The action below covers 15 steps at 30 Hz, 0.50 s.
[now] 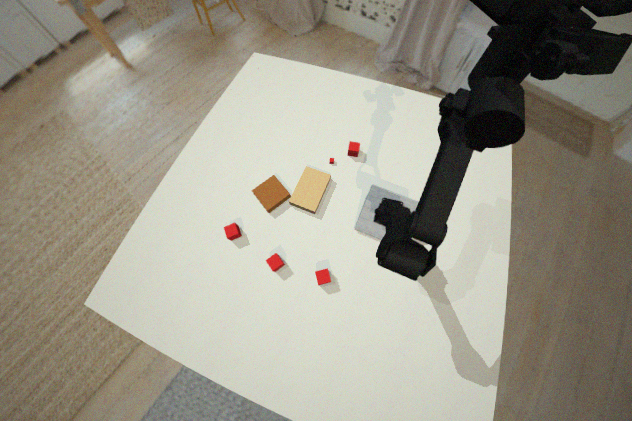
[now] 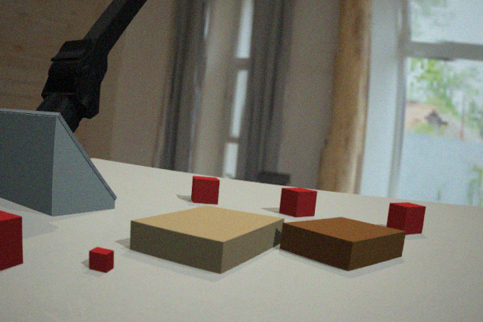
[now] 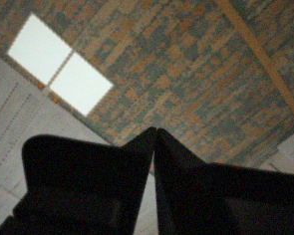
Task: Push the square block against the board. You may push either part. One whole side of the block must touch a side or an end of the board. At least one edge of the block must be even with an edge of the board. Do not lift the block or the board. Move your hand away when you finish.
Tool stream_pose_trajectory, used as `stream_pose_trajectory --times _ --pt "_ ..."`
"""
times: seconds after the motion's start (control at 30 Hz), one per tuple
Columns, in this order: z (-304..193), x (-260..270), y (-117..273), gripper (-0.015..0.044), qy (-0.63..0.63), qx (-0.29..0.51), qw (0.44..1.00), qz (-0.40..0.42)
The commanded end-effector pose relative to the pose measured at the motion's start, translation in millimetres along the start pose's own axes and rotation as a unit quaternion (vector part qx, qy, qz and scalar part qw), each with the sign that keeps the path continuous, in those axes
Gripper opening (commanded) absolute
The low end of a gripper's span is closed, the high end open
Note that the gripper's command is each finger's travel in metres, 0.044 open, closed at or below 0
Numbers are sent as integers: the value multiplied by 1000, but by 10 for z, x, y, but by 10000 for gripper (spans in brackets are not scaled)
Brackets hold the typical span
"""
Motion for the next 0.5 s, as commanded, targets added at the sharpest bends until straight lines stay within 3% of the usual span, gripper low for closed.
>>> stream_pose_trajectory --times 0.0,0.47 --pt "-373 -117 68 0 28 61 997 -27" --pt "-1332 -340 402 0 92 246 962 -72"
Point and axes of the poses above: the point midway between the two fingers, 35 mm back from their tips, its own y axis back along the fingers, its own x axis across the jaws, z = x × y, the point moved 6 cm from there along y, back along the fingers, and after that the axes turned 13 degrees about -y, right-handed, at the moved point
